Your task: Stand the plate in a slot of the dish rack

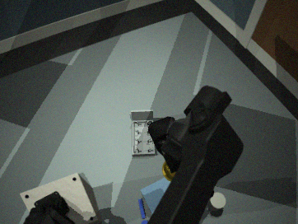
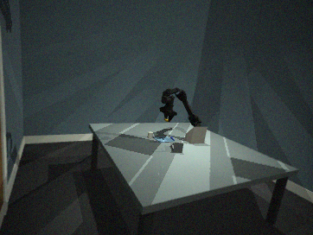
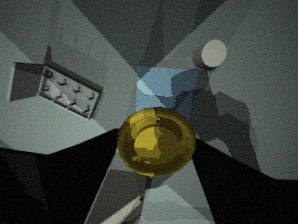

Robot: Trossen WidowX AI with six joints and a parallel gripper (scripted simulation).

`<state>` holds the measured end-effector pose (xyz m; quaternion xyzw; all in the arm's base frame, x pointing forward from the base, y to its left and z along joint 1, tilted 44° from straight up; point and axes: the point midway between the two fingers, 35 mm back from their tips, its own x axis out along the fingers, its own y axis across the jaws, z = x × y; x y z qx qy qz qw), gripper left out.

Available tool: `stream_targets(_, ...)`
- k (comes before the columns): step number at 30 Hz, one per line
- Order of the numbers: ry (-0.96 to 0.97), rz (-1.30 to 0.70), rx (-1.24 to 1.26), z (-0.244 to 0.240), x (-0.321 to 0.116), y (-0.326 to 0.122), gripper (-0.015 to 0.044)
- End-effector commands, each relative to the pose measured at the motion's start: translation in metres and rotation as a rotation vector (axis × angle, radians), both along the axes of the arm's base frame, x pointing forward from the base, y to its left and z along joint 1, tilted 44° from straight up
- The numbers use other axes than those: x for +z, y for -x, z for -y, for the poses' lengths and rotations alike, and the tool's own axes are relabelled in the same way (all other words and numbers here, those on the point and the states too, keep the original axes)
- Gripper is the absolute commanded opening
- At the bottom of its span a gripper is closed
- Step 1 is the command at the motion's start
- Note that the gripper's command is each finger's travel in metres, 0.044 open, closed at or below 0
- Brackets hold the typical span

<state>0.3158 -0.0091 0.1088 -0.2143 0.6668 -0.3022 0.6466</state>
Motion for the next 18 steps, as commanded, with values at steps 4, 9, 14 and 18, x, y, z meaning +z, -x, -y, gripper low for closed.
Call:
stream_targets(4,0.01,0.121,-0.144,-0.041,-0.037,0.017,0.0)
stream_targets(9,0.026,0.225,-0.259,-0.065,-0.061,0.034,0.0)
stream_targets(14,0.029,0.239,-0.274,-0.068,-0.064,0.036,0.0)
stream_targets(18,0.008,0.206,-0.27,-0.066,-0.068,0.037,0.0)
